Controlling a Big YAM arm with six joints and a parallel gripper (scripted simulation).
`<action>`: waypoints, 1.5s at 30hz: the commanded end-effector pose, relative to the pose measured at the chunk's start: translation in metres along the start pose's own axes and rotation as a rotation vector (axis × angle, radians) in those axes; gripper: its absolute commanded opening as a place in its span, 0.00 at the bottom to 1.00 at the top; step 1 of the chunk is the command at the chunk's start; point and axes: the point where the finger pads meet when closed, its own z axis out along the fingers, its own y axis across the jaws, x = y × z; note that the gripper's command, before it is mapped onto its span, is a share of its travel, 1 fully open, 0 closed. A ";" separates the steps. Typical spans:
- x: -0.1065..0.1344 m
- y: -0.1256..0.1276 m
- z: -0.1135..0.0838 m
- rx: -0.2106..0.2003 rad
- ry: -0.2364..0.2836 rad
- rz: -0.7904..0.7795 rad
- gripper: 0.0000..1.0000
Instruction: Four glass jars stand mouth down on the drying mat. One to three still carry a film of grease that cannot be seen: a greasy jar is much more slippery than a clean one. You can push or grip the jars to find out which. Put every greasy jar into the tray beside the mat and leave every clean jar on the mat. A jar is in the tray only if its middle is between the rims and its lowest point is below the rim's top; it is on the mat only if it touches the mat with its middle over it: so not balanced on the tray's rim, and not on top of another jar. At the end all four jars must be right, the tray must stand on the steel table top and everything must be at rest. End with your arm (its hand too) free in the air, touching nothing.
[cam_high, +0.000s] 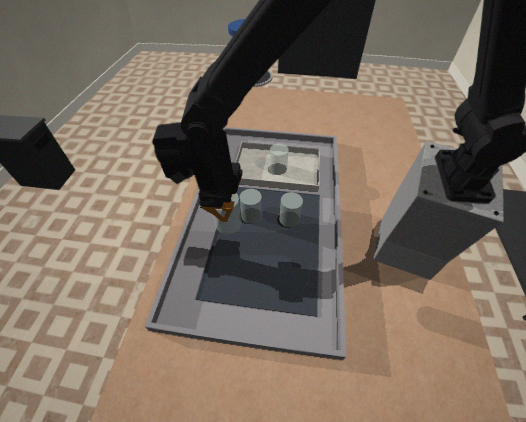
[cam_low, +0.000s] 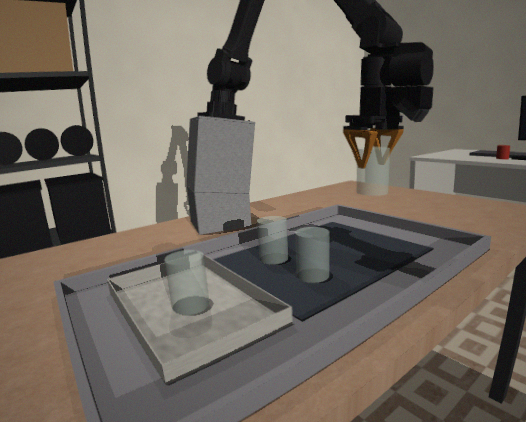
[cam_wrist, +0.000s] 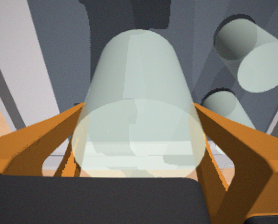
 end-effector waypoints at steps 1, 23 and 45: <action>-0.017 -0.015 -0.024 -0.008 -0.053 -0.009 0.00; -0.019 -0.078 -0.024 -0.008 -0.053 -0.009 0.00; -0.021 -0.142 -0.023 -0.008 -0.053 -0.009 0.00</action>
